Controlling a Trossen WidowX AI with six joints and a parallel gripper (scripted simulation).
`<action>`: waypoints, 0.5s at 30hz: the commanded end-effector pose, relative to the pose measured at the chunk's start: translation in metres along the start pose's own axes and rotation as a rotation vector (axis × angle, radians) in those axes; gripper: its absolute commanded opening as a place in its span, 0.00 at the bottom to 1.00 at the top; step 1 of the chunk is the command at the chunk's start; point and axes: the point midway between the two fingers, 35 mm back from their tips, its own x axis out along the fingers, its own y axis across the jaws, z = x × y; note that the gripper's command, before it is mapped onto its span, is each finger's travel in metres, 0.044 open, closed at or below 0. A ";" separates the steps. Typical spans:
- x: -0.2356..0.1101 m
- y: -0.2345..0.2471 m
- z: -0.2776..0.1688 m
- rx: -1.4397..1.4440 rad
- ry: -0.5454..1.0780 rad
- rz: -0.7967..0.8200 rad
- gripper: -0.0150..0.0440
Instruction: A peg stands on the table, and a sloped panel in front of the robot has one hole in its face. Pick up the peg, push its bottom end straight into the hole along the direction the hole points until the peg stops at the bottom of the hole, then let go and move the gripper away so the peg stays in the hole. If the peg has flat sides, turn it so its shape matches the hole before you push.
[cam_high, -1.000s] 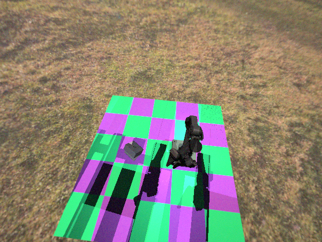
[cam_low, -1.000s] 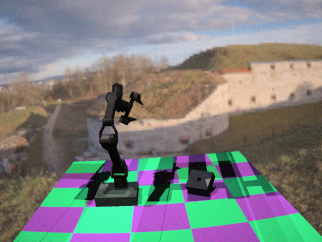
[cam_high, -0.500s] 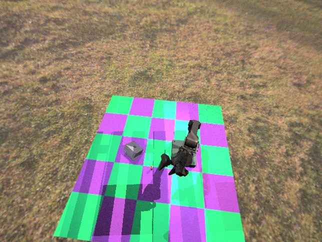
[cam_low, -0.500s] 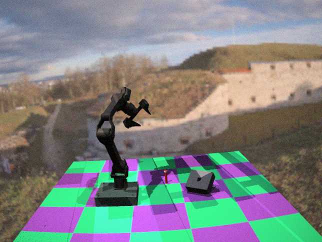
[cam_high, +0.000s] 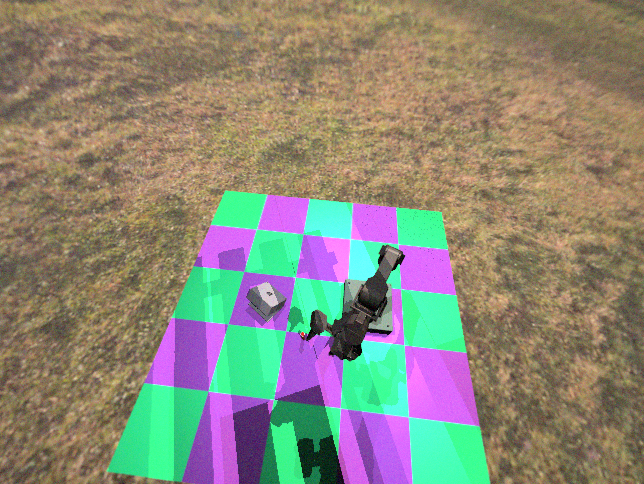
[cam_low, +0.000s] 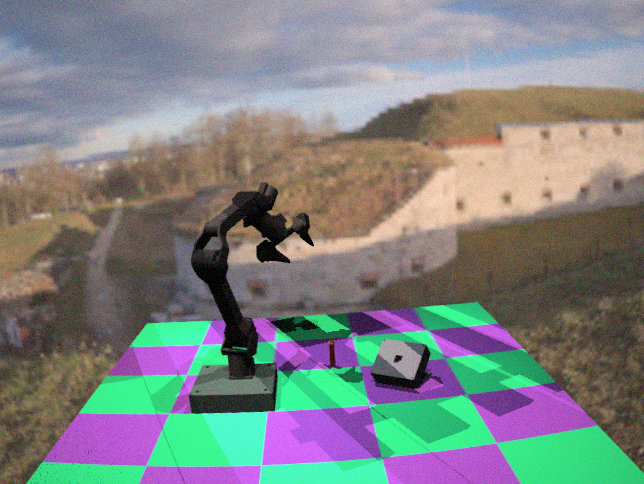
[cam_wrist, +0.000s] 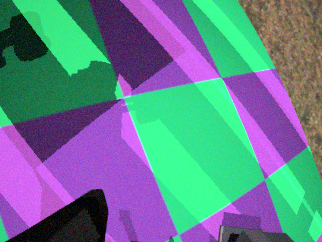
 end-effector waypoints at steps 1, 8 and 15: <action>0.020 0.003 -0.007 0.119 0.066 0.027 1.00; 0.046 0.005 -0.021 0.316 0.159 0.051 1.00; 0.071 0.006 -0.038 0.518 0.258 0.062 1.00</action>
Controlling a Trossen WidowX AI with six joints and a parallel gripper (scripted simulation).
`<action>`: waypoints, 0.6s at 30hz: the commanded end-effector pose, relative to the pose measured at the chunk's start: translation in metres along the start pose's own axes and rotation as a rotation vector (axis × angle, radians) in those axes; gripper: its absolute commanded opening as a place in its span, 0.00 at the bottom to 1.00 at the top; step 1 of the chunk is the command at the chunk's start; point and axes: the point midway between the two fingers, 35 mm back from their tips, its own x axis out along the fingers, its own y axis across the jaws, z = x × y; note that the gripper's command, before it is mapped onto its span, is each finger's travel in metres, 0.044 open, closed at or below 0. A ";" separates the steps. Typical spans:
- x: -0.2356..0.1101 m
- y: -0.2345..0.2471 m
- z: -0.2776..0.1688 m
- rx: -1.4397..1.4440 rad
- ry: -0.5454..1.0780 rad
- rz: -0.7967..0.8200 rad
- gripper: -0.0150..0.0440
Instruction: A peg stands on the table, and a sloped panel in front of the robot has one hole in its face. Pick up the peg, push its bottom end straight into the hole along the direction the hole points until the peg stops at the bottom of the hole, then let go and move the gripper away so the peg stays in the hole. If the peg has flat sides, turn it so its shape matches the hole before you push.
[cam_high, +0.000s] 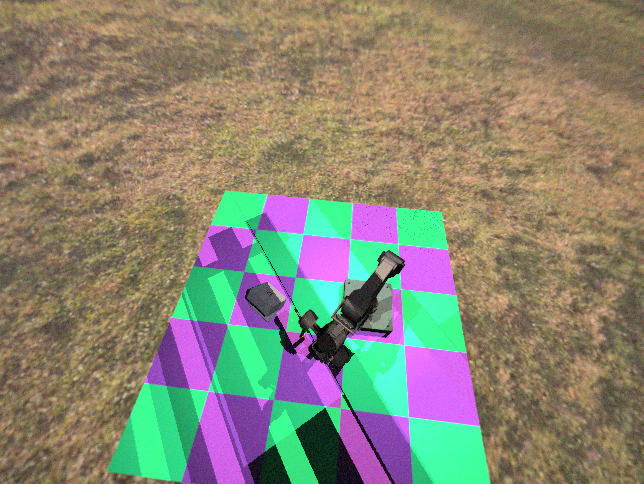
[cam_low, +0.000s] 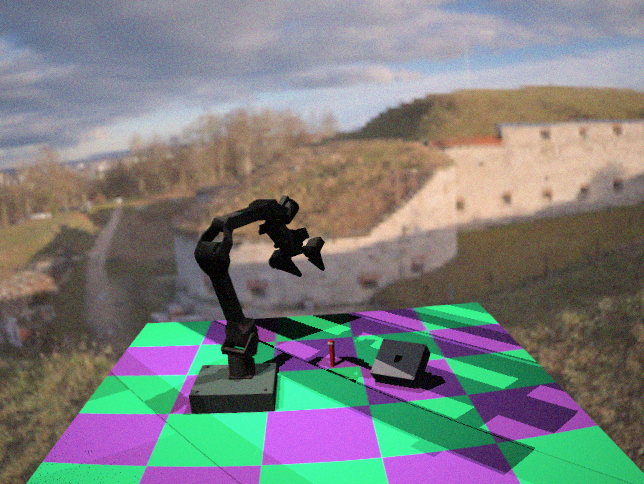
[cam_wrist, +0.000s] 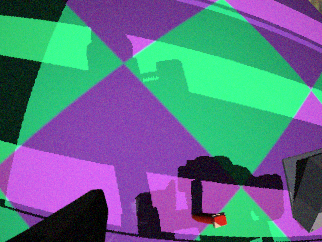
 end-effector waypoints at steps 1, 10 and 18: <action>0.021 -0.004 -0.008 0.134 0.072 0.006 1.00; 0.054 -0.014 -0.027 0.405 0.196 0.004 1.00; 0.079 -0.020 -0.045 0.653 0.302 -0.010 1.00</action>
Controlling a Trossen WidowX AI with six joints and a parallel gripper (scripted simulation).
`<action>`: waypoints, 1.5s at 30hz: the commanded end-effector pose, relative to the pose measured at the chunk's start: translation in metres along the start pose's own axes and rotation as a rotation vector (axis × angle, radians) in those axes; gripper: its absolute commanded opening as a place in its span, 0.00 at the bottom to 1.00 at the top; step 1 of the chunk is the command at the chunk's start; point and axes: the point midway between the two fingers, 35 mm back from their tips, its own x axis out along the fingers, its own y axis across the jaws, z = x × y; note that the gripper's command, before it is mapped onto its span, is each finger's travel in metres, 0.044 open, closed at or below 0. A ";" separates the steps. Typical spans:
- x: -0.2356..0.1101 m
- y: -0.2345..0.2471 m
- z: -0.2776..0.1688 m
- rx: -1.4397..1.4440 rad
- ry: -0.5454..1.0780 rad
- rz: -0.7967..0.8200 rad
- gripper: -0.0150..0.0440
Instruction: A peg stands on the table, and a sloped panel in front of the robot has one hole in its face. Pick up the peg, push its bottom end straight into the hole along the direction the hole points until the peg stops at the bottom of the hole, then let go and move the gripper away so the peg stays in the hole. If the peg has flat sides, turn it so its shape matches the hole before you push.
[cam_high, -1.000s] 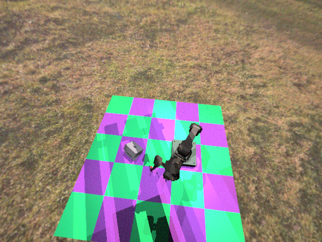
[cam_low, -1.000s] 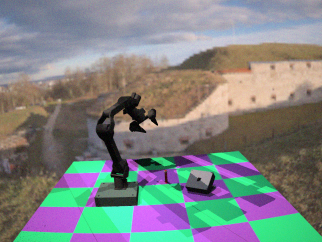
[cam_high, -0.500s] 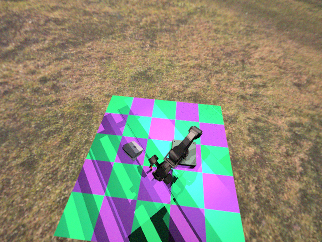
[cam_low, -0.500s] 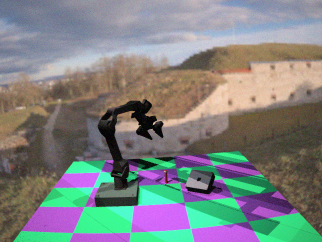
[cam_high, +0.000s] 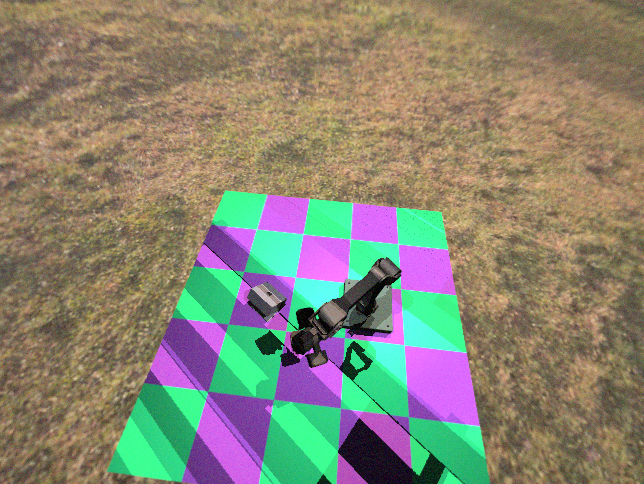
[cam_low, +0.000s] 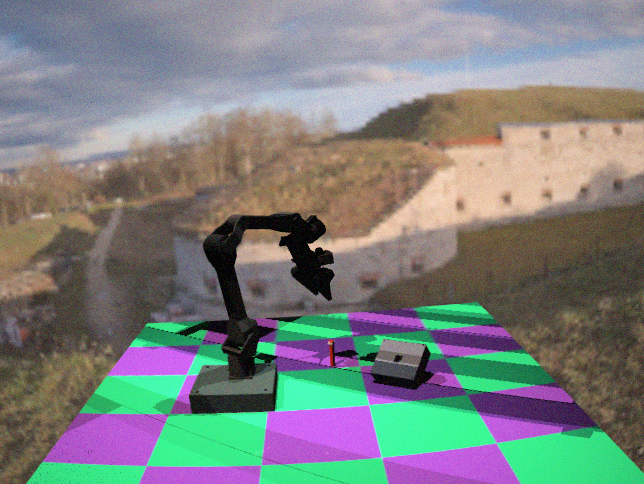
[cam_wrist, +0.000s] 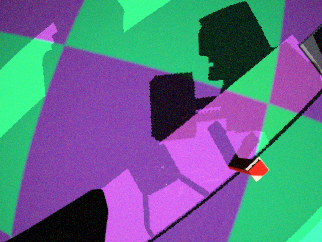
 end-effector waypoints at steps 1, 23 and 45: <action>0.018 -0.007 -0.004 0.145 0.067 -0.011 1.00; 0.084 -0.047 -0.029 0.865 0.337 -0.120 1.00; 0.104 -0.052 -0.038 0.981 0.378 -0.146 1.00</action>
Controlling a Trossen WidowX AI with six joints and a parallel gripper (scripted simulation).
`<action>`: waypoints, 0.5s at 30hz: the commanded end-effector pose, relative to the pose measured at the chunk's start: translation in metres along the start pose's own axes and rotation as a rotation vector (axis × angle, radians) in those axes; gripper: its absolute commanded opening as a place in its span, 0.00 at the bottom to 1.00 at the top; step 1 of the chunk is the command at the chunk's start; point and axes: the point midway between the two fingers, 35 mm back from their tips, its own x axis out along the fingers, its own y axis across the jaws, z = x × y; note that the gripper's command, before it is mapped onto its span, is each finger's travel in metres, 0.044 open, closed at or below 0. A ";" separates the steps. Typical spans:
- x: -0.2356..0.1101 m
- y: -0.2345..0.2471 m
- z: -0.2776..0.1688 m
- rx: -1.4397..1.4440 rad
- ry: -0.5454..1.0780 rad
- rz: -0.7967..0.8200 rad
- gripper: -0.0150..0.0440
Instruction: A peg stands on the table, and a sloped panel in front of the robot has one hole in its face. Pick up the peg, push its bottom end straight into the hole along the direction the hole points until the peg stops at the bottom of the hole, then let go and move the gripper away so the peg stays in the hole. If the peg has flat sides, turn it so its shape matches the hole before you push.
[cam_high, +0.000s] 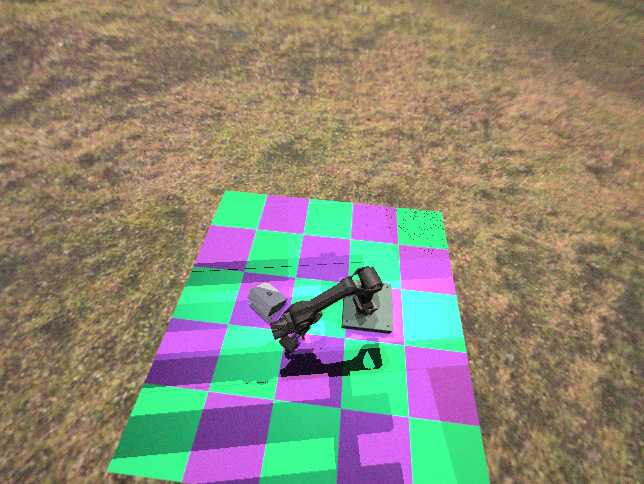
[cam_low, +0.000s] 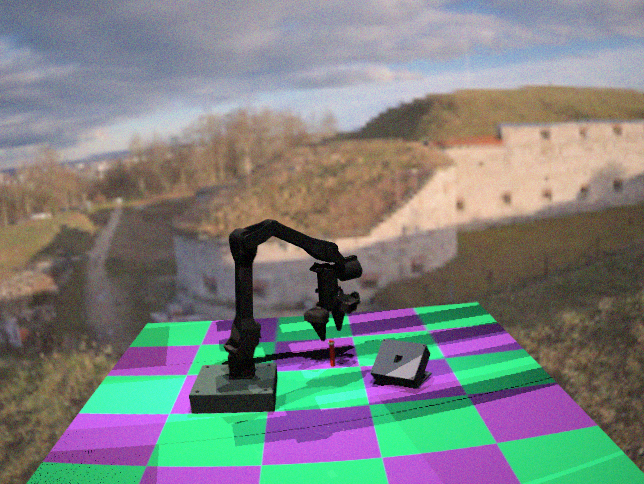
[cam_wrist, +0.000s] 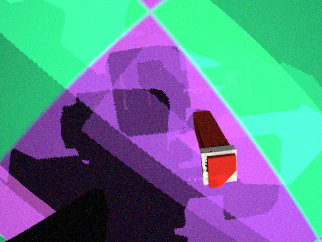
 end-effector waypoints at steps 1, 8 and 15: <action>0.010 0.000 0.000 0.008 0.008 -0.008 1.00; 0.021 0.000 0.000 0.008 0.008 -0.008 1.00; 0.033 0.000 -0.001 0.008 0.008 -0.008 1.00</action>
